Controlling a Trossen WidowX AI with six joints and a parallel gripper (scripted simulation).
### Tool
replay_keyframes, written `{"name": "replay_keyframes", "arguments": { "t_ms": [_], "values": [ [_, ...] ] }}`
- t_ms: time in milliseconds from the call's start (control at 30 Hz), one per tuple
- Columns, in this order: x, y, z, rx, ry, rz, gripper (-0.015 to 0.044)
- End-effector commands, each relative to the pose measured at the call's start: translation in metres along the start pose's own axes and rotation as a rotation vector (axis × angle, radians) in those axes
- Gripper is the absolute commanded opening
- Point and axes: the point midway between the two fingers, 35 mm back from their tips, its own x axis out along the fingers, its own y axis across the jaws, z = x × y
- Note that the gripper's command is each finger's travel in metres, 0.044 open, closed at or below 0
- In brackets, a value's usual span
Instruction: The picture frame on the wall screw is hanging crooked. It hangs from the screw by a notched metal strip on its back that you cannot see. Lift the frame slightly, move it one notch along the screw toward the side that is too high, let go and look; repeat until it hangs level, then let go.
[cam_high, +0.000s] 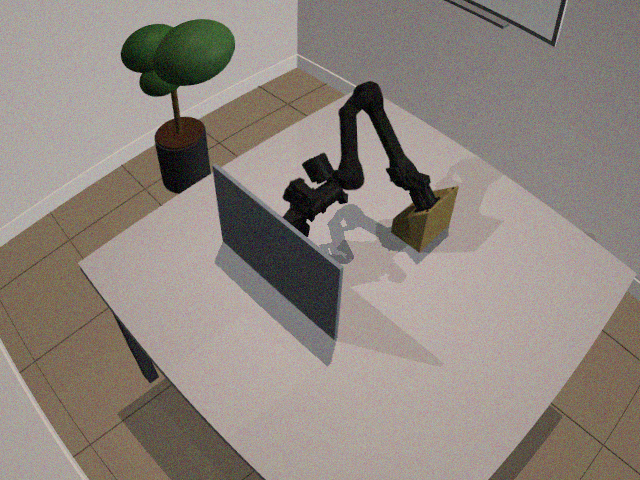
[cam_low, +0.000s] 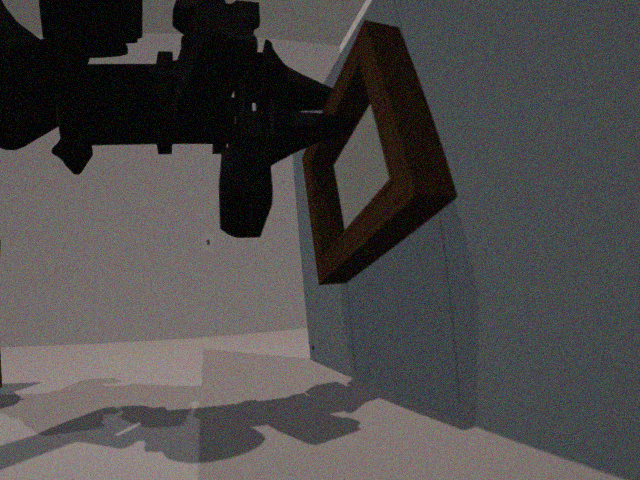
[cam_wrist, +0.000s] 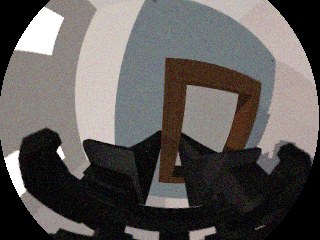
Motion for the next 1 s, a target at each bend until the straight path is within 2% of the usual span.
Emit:
{"name": "replay_keyframes", "arguments": {
  "t_ms": [0, 967],
  "values": [
    [0.0002, 0.0015, -0.0004, -0.003, 0.002, 0.015, 0.0000],
    [0.0000, -0.0025, -0.0001, 0.060, 0.001, 0.004, 0.0000]
  ]
}}
